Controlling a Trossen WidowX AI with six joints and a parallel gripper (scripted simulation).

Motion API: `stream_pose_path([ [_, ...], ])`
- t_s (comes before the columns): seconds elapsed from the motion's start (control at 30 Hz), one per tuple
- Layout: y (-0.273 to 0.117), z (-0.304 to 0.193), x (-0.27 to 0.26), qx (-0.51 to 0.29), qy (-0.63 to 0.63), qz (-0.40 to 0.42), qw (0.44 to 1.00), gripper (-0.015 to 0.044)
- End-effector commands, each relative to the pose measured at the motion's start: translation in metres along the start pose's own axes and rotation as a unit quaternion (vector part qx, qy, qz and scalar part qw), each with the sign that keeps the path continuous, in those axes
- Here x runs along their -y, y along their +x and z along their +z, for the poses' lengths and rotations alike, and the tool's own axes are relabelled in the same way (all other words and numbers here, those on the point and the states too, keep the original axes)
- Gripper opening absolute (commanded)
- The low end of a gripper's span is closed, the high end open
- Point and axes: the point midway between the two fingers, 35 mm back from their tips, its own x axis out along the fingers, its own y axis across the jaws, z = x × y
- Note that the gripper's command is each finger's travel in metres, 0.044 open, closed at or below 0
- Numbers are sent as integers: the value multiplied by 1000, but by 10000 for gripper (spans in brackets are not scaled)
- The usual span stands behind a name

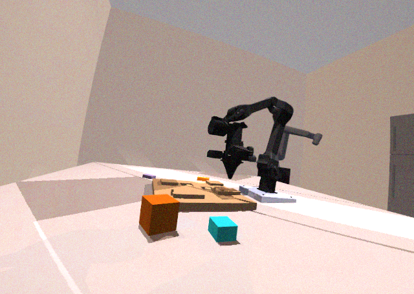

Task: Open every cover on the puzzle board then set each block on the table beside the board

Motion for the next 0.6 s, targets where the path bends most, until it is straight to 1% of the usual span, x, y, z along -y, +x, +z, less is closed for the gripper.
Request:
stream_pose_path([
  [0.0, -8, 1, 0, 2, 1, -5, 1000, 0],
  [0.03, -2, 0, 1, 0, -3, 0, 1000, 0],
  [0.33, -15, 24, 40, -1, -170, -9, 985, 0],
  [0.57, -23, 45, 74, -1, -338, -11, 941, 0],
])
